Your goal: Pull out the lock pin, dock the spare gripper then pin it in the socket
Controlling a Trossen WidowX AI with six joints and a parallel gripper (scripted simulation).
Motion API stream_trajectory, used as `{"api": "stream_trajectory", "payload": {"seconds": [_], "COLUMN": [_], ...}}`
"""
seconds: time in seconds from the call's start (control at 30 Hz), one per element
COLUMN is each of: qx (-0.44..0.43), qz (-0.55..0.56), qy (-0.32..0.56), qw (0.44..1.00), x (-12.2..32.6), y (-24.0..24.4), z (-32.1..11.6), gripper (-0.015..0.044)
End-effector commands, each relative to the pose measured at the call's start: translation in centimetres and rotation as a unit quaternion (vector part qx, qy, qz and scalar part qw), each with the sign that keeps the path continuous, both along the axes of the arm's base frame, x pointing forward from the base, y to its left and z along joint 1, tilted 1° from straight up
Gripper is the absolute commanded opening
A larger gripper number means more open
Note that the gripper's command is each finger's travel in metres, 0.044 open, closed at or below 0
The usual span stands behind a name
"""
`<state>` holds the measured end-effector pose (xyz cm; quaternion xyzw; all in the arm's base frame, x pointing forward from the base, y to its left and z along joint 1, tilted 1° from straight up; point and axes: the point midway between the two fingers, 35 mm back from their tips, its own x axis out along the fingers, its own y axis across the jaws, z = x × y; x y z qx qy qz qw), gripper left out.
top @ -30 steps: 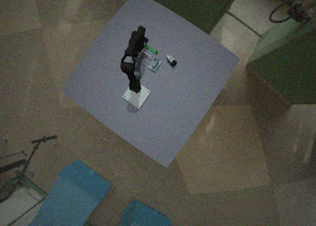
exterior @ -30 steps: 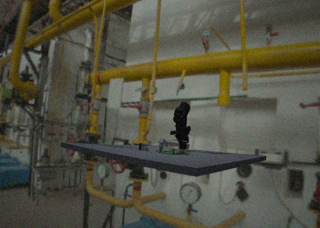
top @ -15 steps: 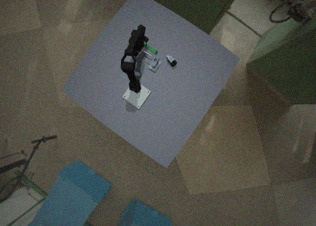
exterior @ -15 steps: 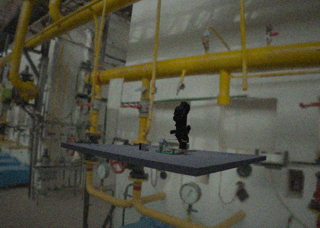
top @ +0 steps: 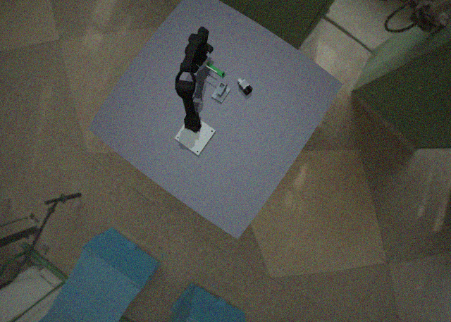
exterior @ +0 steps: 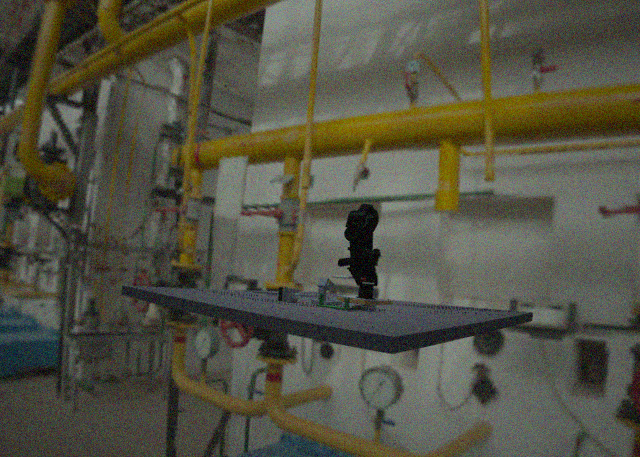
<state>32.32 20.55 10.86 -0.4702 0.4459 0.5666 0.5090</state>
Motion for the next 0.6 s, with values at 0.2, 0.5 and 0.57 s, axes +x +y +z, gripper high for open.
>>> {"api": "stream_trajectory", "payload": {"seconds": [0.2, 0.5, 0.57], "qx": [0.0, 0.0, 0.001], "qz": [-0.01, -0.017, -0.019], "qy": [0.0, -0.001, -0.001], "qw": [1.0, 1.0, 1.0], "x": [2.6, 4.5, 4.9], "y": [1.5, 2.7, 3.0], "z": [0.3, 0.3, 0.2], "gripper": [0.0, 0.0, 0.0]}}
